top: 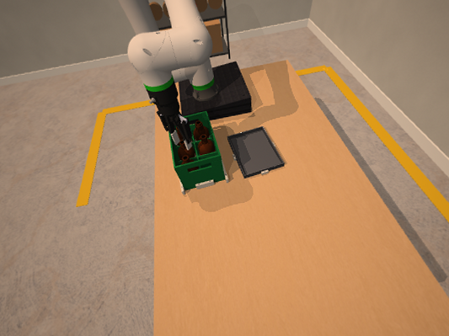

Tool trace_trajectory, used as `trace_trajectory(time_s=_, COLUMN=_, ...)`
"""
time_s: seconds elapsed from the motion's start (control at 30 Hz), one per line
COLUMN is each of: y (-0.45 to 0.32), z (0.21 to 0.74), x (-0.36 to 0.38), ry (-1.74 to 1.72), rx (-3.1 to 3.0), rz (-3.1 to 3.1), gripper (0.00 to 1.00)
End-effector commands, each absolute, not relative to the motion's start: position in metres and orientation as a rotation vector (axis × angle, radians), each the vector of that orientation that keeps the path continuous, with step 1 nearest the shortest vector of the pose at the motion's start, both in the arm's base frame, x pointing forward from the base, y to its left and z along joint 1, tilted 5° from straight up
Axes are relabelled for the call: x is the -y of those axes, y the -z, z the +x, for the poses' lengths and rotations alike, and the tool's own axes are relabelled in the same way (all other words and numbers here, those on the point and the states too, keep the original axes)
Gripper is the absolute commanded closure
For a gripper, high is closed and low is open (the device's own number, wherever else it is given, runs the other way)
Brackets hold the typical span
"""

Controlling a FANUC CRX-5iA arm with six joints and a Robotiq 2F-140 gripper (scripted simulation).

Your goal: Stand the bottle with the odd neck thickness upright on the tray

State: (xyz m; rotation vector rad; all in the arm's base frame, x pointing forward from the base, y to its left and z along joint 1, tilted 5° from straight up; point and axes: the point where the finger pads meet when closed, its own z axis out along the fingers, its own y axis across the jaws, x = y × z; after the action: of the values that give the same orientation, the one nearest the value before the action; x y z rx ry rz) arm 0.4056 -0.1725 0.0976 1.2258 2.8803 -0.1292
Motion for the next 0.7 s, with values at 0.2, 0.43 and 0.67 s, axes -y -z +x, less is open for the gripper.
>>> trace_trajectory(time_s=0.2, y=-0.0983, z=0.4062, x=0.1727, ry=0.129, rx=-2.879, rz=1.225, gripper=0.56)
trace_trajectory(time_s=0.43, y=-0.0985, z=0.4062, x=0.1727, ry=0.129, rx=-2.879, rz=1.225, gripper=0.56)
trace_trajectory(time_s=0.67, y=-0.1047, z=0.4063, x=0.1722, ry=0.129, rx=-2.879, rz=1.225, gripper=0.56)
